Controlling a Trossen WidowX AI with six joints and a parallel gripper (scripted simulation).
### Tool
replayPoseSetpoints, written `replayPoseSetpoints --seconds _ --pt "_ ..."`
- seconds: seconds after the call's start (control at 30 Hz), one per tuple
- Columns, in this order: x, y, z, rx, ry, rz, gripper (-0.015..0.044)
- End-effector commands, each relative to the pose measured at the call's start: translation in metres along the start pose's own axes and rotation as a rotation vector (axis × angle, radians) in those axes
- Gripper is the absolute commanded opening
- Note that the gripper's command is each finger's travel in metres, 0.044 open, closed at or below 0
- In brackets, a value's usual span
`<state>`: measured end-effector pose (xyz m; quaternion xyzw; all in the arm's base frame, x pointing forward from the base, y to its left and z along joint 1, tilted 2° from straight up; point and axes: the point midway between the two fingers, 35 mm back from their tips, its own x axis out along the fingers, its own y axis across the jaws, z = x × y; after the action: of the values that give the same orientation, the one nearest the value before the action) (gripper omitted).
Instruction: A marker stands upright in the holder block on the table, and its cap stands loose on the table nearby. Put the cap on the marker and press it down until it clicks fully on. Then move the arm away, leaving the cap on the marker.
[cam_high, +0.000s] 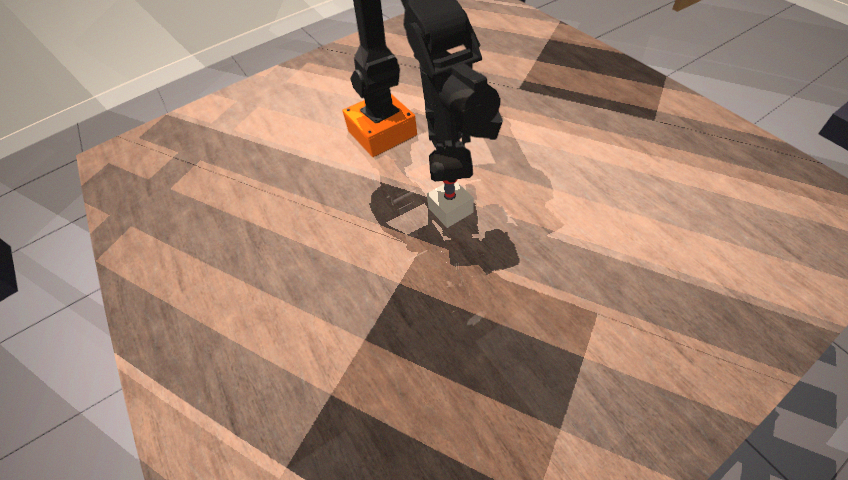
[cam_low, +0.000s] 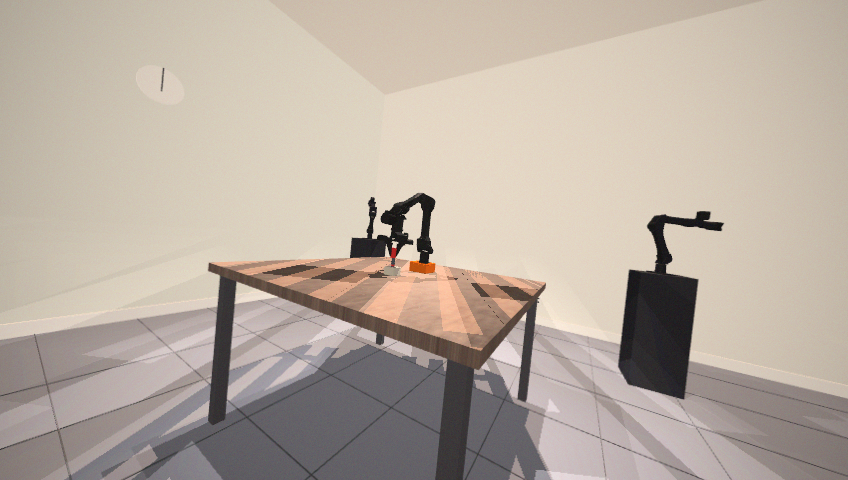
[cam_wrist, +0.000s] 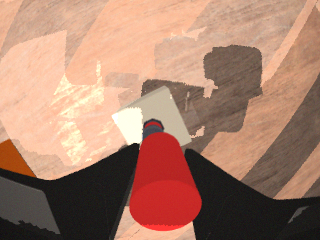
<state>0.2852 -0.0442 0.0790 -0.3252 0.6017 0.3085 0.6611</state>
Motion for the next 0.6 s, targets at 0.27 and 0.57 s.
replayPoseSetpoints --seconds 0.27,0.57 --pt "0.033 0.004 -0.001 0.001 0.025 0.042 0.0000" --pt "0.039 0.004 0.000 0.001 0.025 0.042 0.0000"
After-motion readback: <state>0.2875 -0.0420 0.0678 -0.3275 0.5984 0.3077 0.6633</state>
